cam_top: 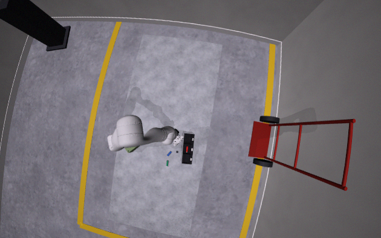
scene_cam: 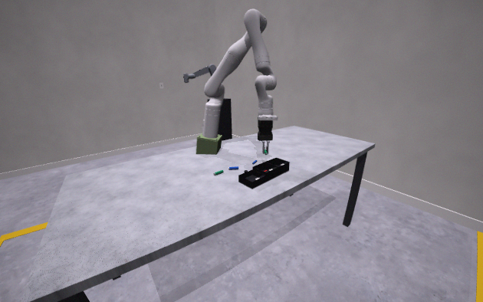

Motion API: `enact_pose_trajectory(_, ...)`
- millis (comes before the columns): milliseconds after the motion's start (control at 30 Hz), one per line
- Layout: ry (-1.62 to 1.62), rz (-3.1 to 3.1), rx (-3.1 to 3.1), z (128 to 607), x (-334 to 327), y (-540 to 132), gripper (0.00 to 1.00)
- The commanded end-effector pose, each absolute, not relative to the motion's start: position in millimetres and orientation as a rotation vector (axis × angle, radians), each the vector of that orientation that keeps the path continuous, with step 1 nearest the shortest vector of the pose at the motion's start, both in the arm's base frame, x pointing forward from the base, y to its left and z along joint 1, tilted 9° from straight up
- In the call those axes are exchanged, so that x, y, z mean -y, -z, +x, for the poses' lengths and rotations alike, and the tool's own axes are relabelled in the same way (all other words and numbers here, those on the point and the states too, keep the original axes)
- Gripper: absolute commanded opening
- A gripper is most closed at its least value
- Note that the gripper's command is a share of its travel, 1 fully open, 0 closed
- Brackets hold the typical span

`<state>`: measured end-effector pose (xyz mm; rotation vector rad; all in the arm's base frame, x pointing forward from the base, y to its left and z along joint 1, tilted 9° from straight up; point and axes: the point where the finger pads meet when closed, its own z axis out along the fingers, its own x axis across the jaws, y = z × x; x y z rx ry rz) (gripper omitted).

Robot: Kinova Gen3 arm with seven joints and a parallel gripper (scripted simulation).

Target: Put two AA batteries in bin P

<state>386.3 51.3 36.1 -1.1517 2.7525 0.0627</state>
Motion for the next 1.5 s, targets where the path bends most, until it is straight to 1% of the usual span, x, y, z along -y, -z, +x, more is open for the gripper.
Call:
enact_pose_trajectory(0,-0.062,-1.151,-2.750,387,-52,-37,0.31)
enact_pose_trajectory(467,-0.062,-1.151,-2.750,386,-51,-44,0.31)
enact_pose_trajectory(900,-0.062,-1.151,-2.750,418,-4,-44,0.31)
enact_pose_trajectory(1133,-0.102,-0.657,-2.917,442,31,-43,0.31)
enact_pose_trajectory(1200,-0.102,-0.657,-2.917,442,31,-43,0.31)
enact_pose_trajectory(1467,-0.146,-0.064,-3.004,463,62,-43,0.31)
